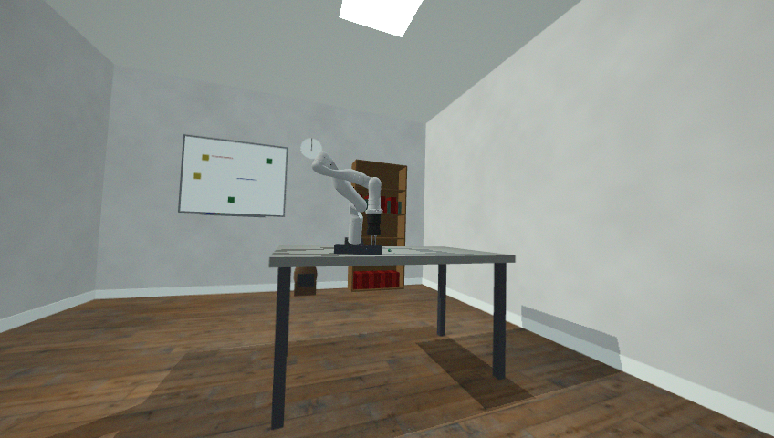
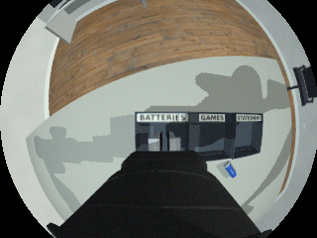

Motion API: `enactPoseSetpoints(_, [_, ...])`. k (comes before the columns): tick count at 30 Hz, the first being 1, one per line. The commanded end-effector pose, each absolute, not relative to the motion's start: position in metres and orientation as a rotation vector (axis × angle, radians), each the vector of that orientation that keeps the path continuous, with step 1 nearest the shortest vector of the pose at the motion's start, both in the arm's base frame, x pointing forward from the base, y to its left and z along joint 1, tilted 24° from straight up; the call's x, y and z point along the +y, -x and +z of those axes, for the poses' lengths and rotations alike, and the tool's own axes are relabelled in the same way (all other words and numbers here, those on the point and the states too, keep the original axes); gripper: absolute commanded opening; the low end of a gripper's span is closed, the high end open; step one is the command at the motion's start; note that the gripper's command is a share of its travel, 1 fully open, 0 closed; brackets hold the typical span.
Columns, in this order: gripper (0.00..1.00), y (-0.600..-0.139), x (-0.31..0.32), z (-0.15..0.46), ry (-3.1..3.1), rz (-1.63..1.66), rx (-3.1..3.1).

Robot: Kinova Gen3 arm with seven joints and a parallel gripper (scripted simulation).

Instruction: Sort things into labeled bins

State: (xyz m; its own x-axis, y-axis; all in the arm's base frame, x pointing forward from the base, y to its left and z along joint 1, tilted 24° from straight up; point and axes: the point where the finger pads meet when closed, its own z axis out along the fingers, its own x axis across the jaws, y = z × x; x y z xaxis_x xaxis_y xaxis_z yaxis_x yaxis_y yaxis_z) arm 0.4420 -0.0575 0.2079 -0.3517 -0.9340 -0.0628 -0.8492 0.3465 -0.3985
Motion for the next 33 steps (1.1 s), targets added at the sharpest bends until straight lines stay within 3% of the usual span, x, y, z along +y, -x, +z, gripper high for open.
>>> enactPoseSetpoints(1, [0.31, -0.439, -0.061, 0.214, 1.595, -0.446, 2.341])
enactPoseSetpoints(23, [0.31, -0.425, -0.059, 0.246, 1.594, -0.446, 2.343])
enactPoseSetpoints(33, [0.31, -0.392, -0.049, 0.322, 1.599, -0.444, 2.340])
